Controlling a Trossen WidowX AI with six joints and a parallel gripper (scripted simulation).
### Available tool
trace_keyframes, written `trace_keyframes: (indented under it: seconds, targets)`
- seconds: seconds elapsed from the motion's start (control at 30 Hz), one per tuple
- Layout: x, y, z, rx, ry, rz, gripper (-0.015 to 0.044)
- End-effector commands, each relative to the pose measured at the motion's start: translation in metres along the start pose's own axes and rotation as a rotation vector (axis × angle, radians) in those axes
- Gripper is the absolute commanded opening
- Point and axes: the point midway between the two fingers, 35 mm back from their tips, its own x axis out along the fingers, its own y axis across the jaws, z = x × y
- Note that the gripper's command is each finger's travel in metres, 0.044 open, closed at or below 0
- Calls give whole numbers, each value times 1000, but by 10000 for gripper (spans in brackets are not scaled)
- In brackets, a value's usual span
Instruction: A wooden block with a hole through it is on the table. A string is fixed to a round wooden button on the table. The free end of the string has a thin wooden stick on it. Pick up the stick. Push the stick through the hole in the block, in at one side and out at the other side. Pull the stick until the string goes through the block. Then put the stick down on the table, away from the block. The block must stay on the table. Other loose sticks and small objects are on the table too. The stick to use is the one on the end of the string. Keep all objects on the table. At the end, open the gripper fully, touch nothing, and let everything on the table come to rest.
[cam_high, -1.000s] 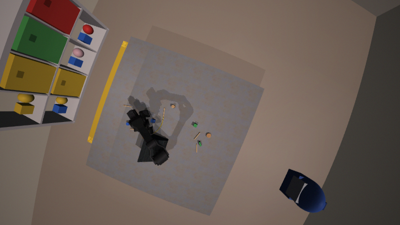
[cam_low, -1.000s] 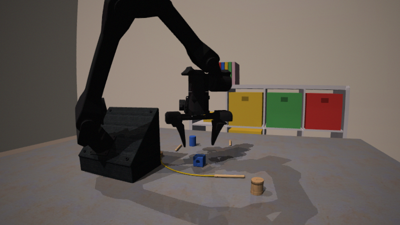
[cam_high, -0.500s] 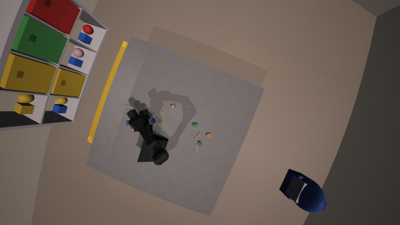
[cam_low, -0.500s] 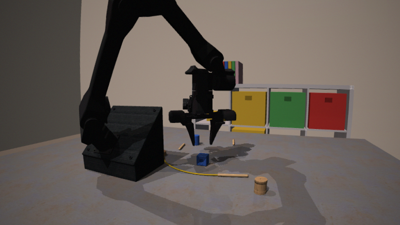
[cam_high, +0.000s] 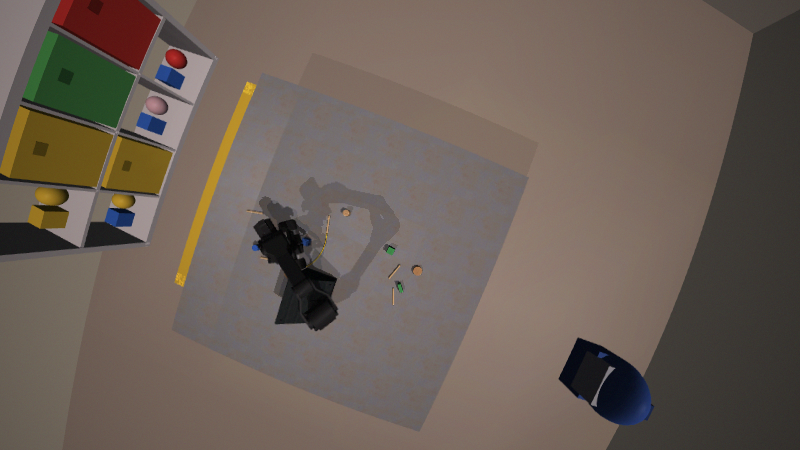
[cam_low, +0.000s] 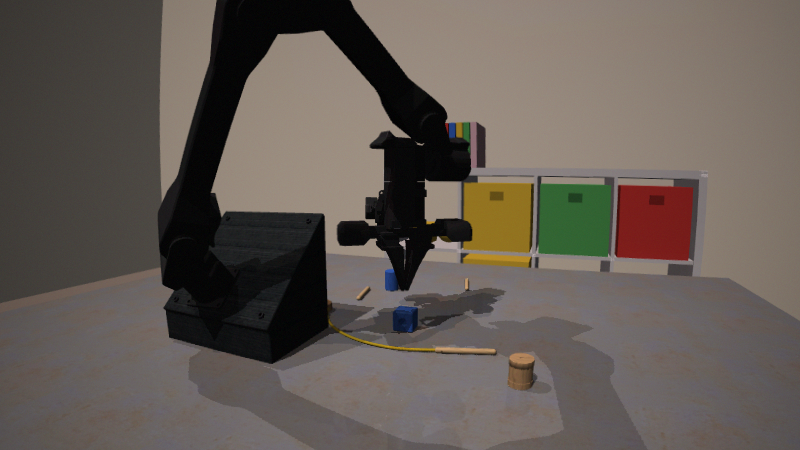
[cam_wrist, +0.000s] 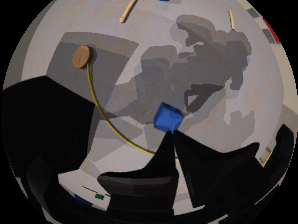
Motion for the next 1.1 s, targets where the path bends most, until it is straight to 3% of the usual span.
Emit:
trace_keyframes:
  seconds: [0.0, 0.37, 0.67, 0.7, 0.73, 1.03, 1.07]
  targets:
    - [0, 0, 0, 0, 0, 0, 0]
    - [0, 0, 0, 0, 0, 0, 0]
    - [0, 0, 0, 0, 0, 0, 236]
    - [0, 0, 0, 0, 0, 0, 236]
    - [0, 0, 0, 0, 0, 0, 236]
    - [0, 0, 0, 0, 0, 0, 0]
    - [0, 0, 0, 0, 0, 0, 0]
